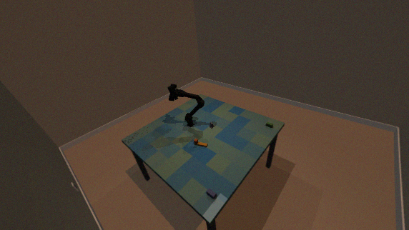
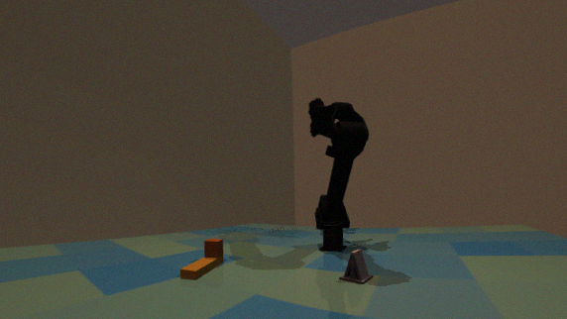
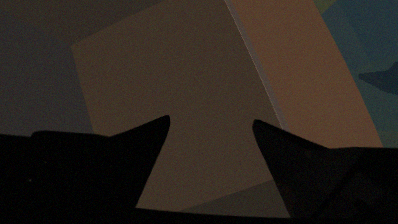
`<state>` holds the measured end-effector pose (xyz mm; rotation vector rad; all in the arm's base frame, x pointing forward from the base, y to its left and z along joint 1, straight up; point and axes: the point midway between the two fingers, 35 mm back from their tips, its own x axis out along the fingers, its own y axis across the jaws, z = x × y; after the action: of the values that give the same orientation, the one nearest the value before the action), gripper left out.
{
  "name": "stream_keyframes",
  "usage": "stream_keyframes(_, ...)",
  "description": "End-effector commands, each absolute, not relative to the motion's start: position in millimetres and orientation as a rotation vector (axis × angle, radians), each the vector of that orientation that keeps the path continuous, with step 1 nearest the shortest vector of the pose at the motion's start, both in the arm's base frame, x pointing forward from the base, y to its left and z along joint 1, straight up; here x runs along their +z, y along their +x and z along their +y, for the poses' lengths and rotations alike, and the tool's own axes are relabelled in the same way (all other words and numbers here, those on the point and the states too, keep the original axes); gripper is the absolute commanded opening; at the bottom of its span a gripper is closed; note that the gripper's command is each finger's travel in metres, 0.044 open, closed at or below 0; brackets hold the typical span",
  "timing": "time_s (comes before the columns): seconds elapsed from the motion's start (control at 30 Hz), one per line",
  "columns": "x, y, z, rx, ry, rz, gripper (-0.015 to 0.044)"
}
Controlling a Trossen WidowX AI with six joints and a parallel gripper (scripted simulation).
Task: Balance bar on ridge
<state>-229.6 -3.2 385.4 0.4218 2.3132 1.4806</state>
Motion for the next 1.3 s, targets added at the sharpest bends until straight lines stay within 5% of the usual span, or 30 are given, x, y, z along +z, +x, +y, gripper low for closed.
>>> stream_keyframes(0.0, 385.2, -229.9, -4.1, 1.487, 0.416, 2.311, 0.0374)
stream_keyframes(0.1, 383.1, -233.4, -16.9, 1.573, 0.328, 2.276, 0.0315)
stream_keyframes(1.27, 347.0, -200.6, -210.5, 2.758, -0.815, 1.430, 0.0315)
